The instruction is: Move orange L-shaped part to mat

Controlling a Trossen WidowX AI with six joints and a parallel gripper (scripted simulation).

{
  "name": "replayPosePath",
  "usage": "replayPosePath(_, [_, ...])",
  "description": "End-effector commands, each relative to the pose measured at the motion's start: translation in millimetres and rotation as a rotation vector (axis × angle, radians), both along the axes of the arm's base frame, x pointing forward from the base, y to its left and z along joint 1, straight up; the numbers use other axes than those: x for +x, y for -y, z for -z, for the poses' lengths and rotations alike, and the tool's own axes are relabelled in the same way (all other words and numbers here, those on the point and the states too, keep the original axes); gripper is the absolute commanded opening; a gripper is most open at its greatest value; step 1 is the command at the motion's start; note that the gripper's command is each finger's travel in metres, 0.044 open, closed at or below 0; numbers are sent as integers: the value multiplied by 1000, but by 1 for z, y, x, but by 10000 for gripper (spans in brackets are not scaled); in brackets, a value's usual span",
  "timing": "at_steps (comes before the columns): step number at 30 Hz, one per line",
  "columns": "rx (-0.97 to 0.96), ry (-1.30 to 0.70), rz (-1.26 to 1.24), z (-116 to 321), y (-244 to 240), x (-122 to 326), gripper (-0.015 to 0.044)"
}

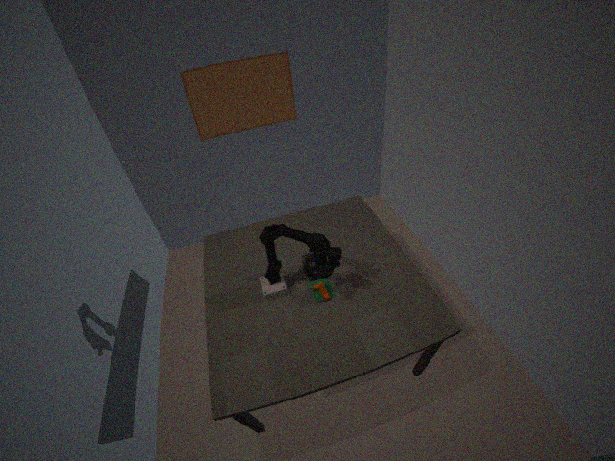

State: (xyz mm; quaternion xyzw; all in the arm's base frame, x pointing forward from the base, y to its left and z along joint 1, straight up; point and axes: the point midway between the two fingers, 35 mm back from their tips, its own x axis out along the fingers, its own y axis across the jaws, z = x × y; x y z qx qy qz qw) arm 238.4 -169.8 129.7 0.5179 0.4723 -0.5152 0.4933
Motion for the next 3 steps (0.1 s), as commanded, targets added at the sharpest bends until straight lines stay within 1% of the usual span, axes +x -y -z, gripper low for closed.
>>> replayPosePath(1, [-2, 2, 0, 0, 0, 0, 400])
replayPosePath(3, [-2, 2, 0, 0, 0, 0, 400])
